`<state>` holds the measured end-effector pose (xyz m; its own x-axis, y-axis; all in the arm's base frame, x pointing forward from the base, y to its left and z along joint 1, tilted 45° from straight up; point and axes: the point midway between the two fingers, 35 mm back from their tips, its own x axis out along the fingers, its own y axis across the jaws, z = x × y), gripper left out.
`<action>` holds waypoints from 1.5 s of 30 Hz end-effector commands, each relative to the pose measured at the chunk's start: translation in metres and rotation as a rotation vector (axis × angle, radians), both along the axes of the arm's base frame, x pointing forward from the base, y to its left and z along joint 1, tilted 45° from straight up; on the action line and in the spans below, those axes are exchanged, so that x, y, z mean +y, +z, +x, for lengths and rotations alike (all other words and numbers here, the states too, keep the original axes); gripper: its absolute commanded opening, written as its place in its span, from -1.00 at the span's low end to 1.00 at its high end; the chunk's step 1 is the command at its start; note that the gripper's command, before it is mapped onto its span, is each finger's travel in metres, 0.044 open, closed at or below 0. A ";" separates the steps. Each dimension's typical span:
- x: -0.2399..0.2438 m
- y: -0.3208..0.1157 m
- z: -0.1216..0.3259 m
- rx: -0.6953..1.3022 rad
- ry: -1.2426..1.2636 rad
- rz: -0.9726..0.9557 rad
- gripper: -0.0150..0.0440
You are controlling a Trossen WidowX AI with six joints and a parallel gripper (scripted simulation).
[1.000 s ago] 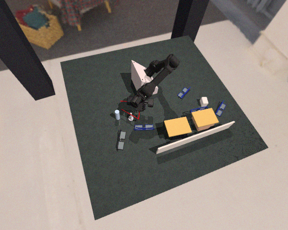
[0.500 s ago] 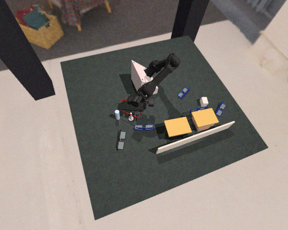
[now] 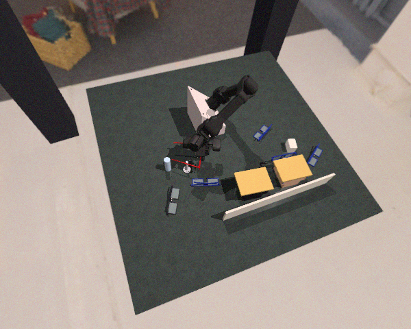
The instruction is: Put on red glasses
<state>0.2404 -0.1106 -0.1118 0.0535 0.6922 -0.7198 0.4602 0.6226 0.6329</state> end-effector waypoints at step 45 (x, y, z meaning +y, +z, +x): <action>0.009 0.008 -0.011 0.000 -0.004 0.003 -0.49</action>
<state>0.2289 -0.1019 -0.1040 0.0560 0.6935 -0.7183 0.4647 0.6187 0.6335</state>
